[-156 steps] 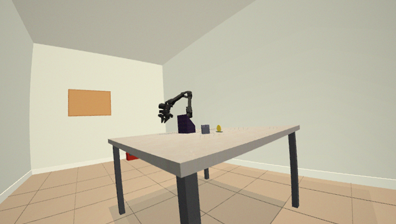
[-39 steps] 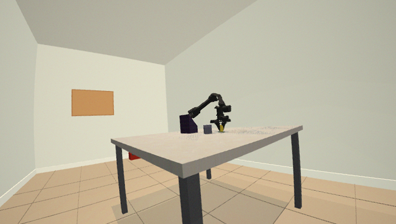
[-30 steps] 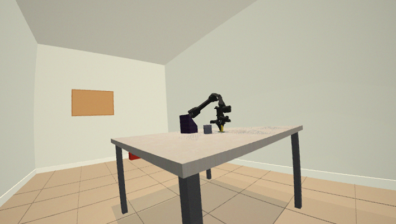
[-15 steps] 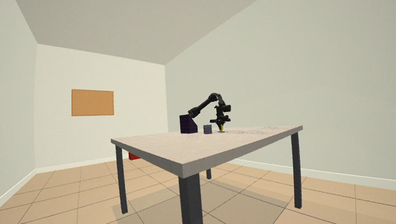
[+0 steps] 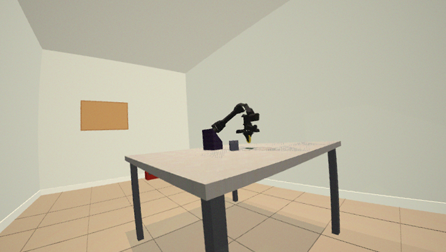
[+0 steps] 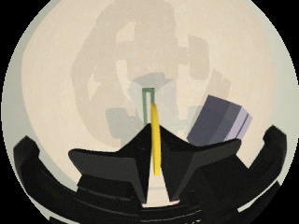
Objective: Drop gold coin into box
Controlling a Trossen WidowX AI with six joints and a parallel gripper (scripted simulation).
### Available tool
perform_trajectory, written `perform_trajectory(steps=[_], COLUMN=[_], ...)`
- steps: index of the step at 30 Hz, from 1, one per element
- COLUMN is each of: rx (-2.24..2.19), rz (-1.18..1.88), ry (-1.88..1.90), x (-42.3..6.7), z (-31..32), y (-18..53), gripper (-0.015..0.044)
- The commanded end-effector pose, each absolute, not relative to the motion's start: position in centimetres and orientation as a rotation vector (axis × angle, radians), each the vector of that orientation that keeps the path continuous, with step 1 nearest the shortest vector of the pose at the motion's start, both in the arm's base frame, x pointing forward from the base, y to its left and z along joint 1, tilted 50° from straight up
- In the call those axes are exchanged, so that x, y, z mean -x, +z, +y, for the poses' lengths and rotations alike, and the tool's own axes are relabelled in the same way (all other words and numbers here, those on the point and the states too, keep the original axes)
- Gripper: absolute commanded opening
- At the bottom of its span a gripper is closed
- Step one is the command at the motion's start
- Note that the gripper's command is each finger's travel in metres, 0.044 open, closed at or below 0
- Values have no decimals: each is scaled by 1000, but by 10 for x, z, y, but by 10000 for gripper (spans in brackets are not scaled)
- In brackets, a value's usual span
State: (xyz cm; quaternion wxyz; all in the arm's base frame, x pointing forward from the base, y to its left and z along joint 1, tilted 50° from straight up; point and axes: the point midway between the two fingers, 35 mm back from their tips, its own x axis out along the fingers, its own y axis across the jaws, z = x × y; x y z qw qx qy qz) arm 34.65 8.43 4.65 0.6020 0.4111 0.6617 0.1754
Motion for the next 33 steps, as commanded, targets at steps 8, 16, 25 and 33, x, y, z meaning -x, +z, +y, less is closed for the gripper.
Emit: perform_trajectory(steps=[8, 16, 25, 33], rx=[-949, -952, -1092, -1231], rz=[1524, 1525, 1582, 1631], ry=[409, 411, 276, 134], x=[-345, -341, -338, -335], z=[62, 48, 44, 41], y=[67, 81, 78, 75], gripper=[0, 0, 0, 0])
